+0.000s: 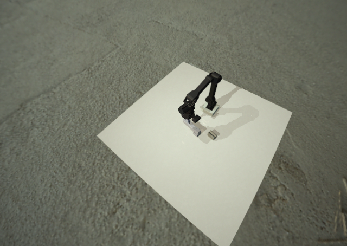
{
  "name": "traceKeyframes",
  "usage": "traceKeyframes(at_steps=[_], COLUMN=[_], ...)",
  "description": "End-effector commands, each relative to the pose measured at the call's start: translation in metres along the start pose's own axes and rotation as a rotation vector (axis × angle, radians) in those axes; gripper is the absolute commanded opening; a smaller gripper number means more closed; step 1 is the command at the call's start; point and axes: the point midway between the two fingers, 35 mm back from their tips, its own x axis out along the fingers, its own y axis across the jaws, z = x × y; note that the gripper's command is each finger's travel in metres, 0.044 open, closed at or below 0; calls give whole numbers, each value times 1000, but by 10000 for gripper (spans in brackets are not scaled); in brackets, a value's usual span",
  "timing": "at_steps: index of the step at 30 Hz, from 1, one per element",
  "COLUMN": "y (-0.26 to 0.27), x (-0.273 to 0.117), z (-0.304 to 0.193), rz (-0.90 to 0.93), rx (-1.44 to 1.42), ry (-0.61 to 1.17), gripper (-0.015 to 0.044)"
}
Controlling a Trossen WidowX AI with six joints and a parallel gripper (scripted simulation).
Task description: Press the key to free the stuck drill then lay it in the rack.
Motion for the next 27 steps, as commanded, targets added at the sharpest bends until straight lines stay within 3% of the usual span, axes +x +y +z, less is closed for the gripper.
traceKeyframes(at_steps=[1,20,27], y=[2,3,2], x=[20,30,-19], z=[-8,-8,2], rz=[5,5,5], rx=[2,2,2], ry=[52,52,51], gripper=[0,0,184])
